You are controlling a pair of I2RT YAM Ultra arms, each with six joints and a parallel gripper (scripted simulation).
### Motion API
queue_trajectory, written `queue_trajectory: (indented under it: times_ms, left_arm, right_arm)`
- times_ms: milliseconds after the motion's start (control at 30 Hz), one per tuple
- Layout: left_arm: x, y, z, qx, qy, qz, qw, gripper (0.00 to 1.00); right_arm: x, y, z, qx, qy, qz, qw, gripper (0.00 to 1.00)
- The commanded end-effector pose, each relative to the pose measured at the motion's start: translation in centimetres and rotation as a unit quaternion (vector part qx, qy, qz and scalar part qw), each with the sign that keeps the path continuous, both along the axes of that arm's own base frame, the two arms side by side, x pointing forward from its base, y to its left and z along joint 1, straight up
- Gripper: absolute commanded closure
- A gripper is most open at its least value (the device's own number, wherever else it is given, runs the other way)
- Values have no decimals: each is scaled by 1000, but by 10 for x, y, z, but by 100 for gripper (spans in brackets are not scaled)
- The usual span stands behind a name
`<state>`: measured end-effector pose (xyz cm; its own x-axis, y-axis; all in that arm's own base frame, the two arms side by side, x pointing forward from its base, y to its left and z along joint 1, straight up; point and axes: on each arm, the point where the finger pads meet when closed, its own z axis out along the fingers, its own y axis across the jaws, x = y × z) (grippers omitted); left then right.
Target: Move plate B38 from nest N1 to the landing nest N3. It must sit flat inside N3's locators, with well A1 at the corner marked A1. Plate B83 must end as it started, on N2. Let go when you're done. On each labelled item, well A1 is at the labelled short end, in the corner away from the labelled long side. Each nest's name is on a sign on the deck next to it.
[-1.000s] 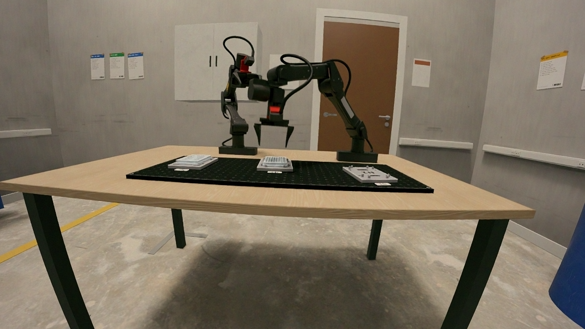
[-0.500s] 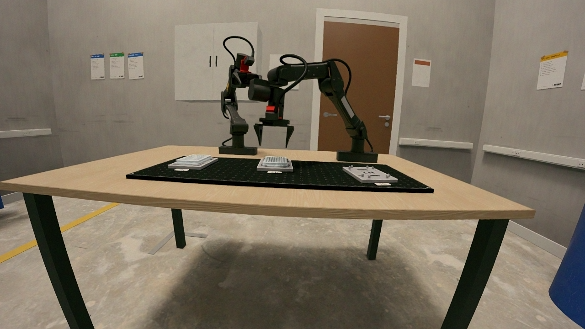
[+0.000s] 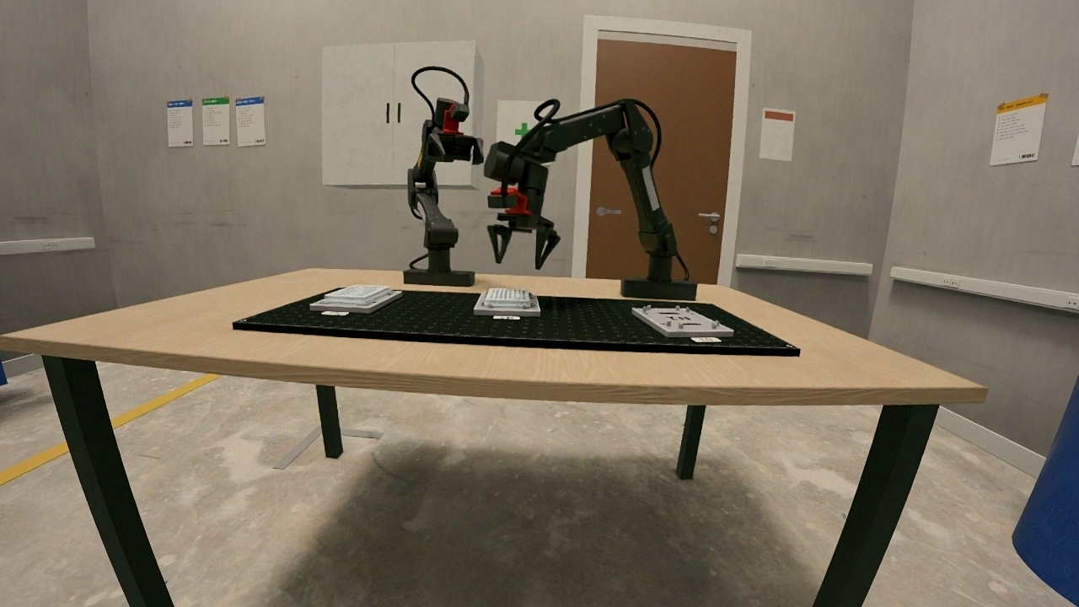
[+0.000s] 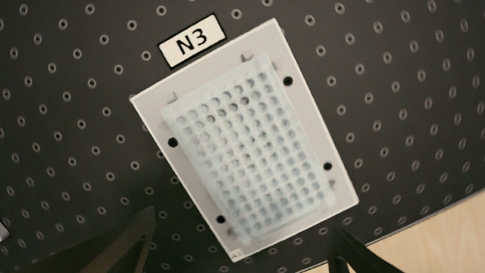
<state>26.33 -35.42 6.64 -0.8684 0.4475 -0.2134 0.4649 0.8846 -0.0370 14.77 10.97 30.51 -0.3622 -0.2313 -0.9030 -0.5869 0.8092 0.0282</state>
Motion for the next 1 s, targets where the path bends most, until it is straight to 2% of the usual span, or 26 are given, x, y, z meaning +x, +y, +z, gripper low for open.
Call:
queue_trajectory:
  times_ms: [0, 300, 567, 967]
  left_arm:
    - [5, -6, 11, -47, -52, -99, 993, 0]
    - [-7, 9, 12, -64, -98, -234, 965, 0]
    - [-12, 18, 10, -67, -108, -272, 954, 0]
    - [-14, 24, 9, -61, -104, -266, 956, 0]
  right_arm:
    - [0, -1, 9, 4, -6, -1, 1000, 0]
    - [0, -1, 9, 4, -6, -1, 1000, 0]
    - [0, -1, 9, 4, -6, -1, 1000, 0]
    - [0, -1, 9, 4, -6, -1, 1000, 0]
